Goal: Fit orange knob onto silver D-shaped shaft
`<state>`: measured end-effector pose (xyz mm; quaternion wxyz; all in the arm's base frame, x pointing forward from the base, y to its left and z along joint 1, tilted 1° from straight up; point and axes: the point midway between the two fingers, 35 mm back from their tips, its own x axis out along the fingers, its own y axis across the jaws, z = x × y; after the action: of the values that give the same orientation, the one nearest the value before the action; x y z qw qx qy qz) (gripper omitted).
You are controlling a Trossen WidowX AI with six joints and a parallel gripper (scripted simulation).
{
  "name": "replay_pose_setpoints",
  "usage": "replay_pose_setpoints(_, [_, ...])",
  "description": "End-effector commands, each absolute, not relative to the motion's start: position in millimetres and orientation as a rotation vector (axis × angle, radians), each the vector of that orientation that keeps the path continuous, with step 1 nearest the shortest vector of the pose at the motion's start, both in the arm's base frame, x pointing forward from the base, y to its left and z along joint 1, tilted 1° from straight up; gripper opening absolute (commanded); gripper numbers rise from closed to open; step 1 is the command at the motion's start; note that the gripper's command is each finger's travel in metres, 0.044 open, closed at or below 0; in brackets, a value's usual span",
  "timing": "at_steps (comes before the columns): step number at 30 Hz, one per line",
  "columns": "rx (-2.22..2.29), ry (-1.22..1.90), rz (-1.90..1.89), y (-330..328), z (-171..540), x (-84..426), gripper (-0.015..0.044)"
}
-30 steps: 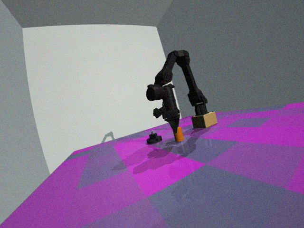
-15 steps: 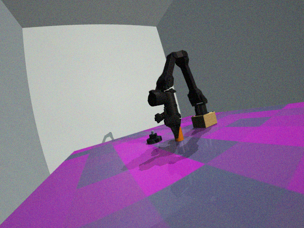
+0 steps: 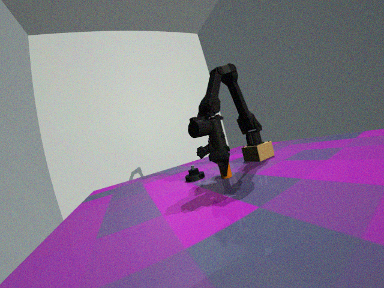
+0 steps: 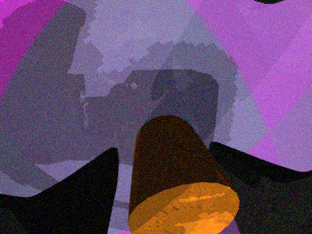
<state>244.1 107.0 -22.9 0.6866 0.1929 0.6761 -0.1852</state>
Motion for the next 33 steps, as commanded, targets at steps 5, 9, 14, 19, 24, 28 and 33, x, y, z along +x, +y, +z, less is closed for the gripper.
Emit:
replay_pose_setpoints(5, [0.423,1.518,-0.418,106,-25,243,0.017])
replay_pose_setpoints(9, [0.423,1.518,-0.418,106,-25,243,0.0124])
replay_pose_setpoints(14, [0.42,1.516,-0.414,107,-14,247,0.0])
replay_pose_setpoints(19, [0.421,1.516,-0.415,111,15,253,0.0])
replay_pose_setpoints(24, [0.422,1.516,-0.415,113,46,256,0.0])
replay_pose_setpoints(28, [0.423,1.516,-0.416,113,72,255,0.0])
replay_pose_setpoints(33, [0.423,1.517,-0.417,112,106,250,0.0])
